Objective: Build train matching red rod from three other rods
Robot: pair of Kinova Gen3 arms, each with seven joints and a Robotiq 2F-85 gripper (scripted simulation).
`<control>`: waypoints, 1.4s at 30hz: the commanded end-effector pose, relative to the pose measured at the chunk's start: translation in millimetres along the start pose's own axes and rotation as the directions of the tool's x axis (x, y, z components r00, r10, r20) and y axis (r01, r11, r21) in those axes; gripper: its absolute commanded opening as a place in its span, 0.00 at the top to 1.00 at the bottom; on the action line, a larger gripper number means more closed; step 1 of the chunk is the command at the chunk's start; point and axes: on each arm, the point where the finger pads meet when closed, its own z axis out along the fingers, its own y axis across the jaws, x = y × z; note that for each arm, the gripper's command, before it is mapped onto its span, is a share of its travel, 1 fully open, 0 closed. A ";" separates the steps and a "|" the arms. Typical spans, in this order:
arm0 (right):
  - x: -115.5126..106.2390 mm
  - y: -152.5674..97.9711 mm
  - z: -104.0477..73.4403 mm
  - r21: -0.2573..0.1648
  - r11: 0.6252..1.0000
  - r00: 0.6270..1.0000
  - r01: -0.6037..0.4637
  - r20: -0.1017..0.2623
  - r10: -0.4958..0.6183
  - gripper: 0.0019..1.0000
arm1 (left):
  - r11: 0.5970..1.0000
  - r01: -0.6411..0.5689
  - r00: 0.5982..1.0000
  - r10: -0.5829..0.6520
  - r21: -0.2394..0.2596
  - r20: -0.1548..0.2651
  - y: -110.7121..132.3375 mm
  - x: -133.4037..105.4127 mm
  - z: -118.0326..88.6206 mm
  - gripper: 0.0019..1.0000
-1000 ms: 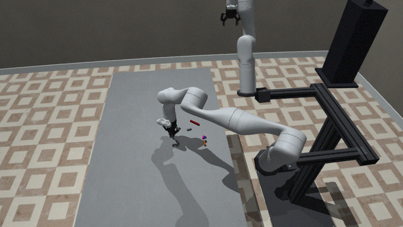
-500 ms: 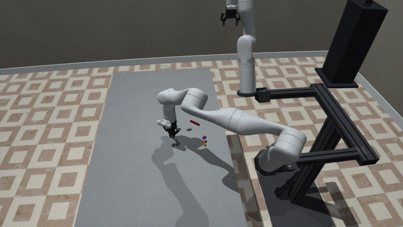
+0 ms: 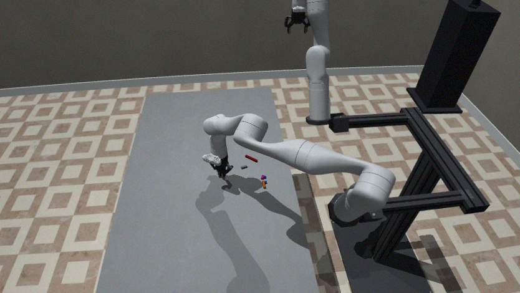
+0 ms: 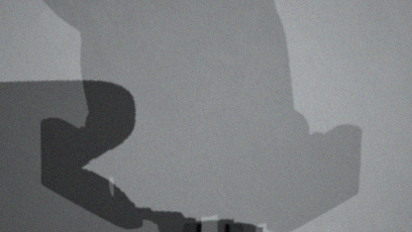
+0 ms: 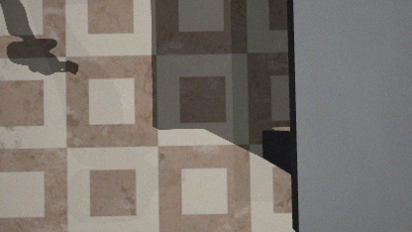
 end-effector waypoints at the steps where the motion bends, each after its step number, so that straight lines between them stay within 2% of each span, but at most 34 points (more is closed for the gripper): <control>1: -0.3 -0.1 -0.5 0.000 1.000 1.000 0.000 0.001 0.000 0.00 | 1.000 0.000 1.000 0.000 -0.002 0.000 1.1 -0.1 -1.3 0.83; 14: -0.3 -0.1 -0.5 0.000 1.000 1.000 0.000 0.001 0.000 0.00 | 1.000 0.000 1.000 0.000 -0.002 0.000 1.1 -0.1 -1.3 0.83; 29: -0.3 -0.1 -0.5 0.000 1.000 1.000 0.000 0.001 0.000 0.00 | 1.000 0.000 1.000 0.000 -0.002 0.000 1.1 -0.1 -1.3 0.68; 42: -0.3 -0.1 -0.5 0.000 1.000 1.000 0.000 0.001 0.000 0.00 | 1.000 0.000 1.000 0.000 -0.002 0.000 1.1 -0.1 -2.0 0.68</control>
